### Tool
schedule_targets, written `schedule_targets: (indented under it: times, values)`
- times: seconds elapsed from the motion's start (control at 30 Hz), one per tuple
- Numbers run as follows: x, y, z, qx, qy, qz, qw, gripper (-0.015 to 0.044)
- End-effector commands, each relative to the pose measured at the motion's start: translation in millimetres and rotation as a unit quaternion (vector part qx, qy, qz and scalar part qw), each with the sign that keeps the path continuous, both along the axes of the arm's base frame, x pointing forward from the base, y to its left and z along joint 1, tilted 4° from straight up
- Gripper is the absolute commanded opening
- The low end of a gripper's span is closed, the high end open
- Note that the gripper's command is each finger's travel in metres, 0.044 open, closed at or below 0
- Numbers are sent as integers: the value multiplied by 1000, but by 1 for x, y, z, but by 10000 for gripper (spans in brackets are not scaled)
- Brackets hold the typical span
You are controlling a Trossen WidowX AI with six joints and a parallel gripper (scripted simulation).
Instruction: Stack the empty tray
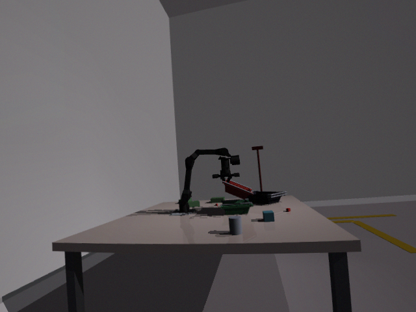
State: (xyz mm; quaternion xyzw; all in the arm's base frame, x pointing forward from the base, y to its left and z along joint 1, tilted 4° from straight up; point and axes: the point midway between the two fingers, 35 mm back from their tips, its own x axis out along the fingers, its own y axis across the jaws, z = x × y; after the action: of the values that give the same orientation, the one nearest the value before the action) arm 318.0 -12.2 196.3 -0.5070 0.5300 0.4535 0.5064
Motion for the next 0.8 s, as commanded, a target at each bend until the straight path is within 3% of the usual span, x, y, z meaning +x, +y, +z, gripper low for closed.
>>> schedule_targets:
  times: [0.0,0.77]
  values:
    - [1,0,-1,0,-9,9,1000,0]
    - [-5,-4,-26,0,2,46,999,0]
